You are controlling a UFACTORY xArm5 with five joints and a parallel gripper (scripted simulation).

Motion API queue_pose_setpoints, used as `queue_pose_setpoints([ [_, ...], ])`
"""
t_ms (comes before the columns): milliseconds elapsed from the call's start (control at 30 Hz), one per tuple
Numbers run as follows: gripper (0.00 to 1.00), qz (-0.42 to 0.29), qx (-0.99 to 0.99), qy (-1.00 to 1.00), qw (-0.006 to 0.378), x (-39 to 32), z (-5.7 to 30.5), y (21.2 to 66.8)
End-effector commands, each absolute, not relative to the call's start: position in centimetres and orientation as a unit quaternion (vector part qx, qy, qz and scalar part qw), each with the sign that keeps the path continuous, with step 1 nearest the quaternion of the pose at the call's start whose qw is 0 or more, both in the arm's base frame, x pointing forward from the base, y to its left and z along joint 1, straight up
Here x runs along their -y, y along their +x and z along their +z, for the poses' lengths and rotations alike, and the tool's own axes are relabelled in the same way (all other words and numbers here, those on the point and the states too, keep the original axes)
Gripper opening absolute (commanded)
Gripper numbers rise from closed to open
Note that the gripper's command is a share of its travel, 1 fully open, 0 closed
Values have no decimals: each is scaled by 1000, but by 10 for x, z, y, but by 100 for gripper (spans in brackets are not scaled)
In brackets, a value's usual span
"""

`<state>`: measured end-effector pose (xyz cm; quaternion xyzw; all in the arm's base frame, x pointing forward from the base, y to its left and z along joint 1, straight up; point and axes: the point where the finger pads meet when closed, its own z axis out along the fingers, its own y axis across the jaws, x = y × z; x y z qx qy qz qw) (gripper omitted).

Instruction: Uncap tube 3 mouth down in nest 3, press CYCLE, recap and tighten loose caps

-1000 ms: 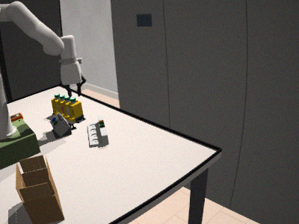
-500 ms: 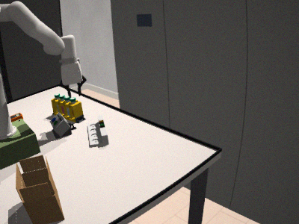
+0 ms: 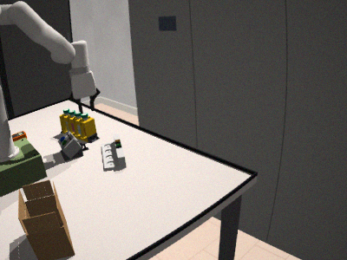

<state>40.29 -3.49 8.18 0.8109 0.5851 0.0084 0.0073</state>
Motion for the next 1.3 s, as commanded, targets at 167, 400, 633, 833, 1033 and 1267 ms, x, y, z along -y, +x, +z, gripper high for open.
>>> queue_pose_setpoints([
  [167,46,10,-644,765,4,35,83,404],
  [400,46,8,-675,738,4,35,83,404],
  [633,46,5,-717,697,4,35,83,404],
  [833,46,3,-751,660,4,35,83,404],
  [1033,46,2,-764,645,5,35,83,404],
  [1267,46,2,-737,676,4,27,83,405],
])
